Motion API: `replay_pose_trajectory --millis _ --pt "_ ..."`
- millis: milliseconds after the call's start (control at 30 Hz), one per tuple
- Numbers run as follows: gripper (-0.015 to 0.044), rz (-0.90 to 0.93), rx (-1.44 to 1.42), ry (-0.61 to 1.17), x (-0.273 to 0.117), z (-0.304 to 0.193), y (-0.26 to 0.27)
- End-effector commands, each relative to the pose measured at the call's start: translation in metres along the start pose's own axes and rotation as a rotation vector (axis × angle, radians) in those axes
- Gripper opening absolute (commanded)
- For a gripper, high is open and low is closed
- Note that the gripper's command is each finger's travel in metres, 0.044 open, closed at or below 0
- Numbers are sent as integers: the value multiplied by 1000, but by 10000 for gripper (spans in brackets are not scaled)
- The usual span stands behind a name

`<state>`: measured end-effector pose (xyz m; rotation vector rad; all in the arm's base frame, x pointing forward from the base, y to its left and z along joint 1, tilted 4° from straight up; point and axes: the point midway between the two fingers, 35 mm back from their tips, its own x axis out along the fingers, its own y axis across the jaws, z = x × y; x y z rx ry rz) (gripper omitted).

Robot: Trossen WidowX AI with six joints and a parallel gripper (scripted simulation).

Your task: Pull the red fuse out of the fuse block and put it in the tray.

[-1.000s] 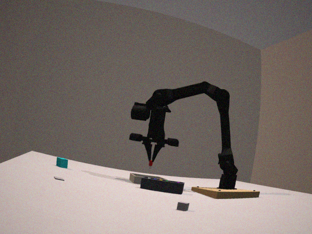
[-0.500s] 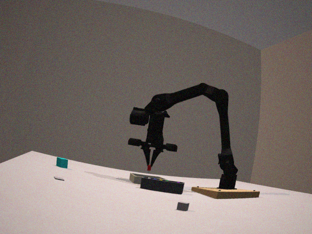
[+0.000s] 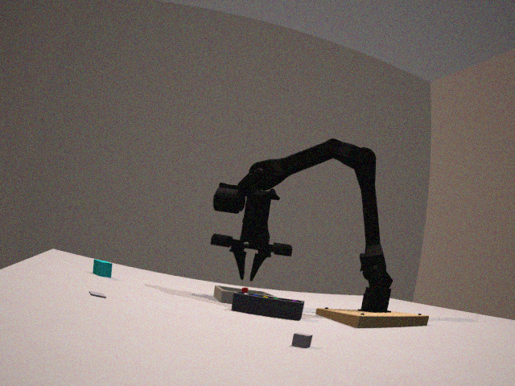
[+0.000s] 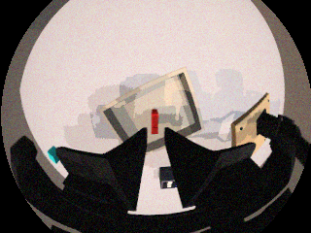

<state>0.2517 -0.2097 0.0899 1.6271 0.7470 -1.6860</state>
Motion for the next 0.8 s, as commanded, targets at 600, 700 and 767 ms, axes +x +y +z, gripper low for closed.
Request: replay_pose_trajectory --millis 600,700,767 --pt "330 0 -5 -1 -37 0 0" --pt "330 -4 -7 0 -34 0 -1" --pt "330 -4 -7 0 -34 0 -1"
